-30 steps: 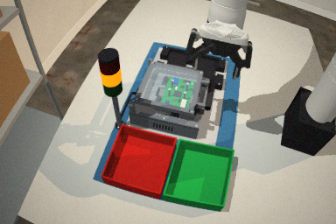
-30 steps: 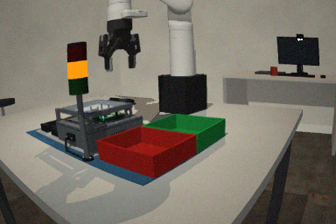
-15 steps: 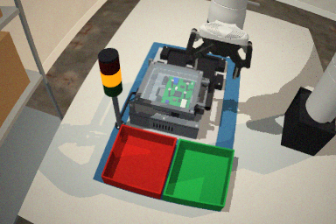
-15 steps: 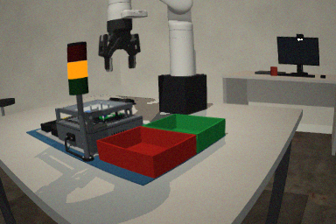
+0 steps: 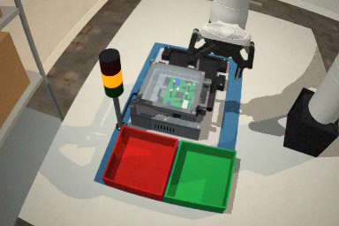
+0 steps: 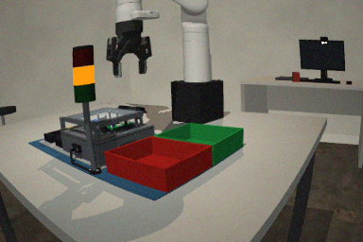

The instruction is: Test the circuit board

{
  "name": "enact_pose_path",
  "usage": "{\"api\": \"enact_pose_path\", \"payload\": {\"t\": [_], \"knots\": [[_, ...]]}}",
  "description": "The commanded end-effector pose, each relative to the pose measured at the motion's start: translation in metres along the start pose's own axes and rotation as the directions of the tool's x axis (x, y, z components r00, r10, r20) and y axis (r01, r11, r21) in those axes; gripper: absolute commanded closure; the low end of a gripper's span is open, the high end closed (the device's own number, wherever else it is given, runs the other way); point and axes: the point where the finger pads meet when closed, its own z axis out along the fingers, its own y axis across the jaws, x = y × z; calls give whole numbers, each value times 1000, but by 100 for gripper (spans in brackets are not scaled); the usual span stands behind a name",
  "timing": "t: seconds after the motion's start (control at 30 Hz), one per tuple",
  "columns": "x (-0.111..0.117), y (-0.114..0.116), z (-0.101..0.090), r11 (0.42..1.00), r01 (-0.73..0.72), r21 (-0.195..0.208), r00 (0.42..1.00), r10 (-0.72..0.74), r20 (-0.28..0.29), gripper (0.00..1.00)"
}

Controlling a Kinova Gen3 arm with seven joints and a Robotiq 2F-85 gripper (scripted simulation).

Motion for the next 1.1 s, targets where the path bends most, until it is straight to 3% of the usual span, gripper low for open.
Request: {"api": "enact_pose_path", "payload": {"t": [0.0, 0.67, 0.7, 1.07], "knots": [[-2, 2, -2, 1000, 0, -2, 1000, 0, 3, 0], [-2, 2, -2, 1000, 0, -2, 1000, 0, 3, 0], [-2, 2, -2, 1000, 0, -2, 1000, 0, 3, 100], [-2, 2, -2, 1000, 0, -2, 1000, 0, 3, 100]]}}
